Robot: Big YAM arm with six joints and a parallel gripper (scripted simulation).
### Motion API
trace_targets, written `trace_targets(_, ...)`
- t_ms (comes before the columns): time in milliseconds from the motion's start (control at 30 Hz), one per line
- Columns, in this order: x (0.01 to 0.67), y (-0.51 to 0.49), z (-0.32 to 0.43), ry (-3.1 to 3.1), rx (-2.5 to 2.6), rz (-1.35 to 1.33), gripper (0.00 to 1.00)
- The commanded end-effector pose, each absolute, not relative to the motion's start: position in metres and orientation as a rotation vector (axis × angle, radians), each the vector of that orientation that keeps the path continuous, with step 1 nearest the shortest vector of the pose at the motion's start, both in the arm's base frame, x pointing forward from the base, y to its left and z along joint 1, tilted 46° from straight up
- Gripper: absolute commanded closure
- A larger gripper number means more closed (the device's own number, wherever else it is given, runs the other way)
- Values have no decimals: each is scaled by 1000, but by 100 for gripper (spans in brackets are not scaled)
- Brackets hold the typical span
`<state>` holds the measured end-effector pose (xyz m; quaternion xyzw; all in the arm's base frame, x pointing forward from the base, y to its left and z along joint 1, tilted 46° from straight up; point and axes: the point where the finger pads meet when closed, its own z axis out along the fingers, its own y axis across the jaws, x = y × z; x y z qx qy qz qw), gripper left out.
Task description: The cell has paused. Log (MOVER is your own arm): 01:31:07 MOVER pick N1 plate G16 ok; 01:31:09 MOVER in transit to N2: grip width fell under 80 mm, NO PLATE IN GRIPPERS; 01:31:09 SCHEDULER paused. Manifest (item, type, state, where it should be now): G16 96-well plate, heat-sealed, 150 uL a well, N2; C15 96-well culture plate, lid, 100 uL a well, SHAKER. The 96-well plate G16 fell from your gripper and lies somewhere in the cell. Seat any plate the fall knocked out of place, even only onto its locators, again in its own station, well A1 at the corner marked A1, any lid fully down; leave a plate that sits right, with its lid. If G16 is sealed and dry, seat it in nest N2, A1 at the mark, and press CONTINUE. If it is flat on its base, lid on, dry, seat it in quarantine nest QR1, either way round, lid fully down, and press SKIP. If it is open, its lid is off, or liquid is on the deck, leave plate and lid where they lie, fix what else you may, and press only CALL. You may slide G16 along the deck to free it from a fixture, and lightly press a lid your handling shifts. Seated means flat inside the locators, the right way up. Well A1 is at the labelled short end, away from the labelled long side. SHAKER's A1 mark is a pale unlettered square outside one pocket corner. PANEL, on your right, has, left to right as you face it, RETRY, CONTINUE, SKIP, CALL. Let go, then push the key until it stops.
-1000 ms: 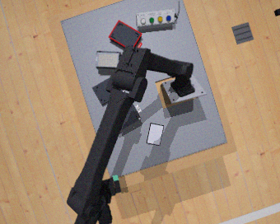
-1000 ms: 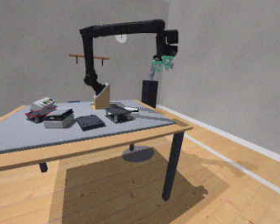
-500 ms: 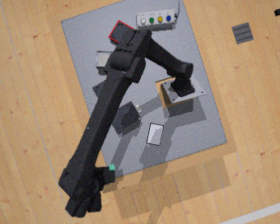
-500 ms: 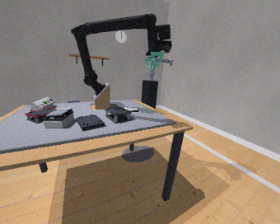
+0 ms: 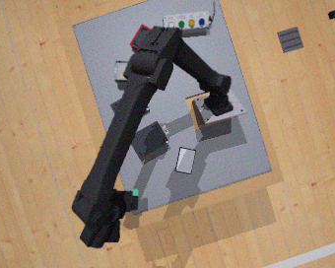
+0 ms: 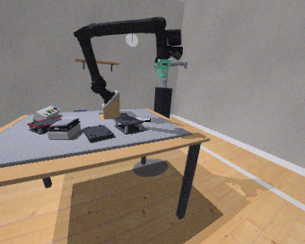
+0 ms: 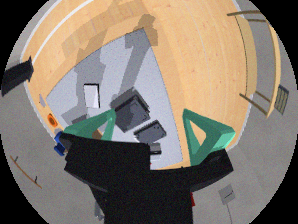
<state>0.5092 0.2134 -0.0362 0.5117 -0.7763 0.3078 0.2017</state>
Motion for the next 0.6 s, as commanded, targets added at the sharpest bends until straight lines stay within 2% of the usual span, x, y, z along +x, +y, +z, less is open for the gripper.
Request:
trace_targets(0,518,197,-5,-2274,1367,884,0)
trace_targets(433,504,167,9,-2333,1245,910,0)
trace_targets(567,496,153,34,-2423,1122,944,0)
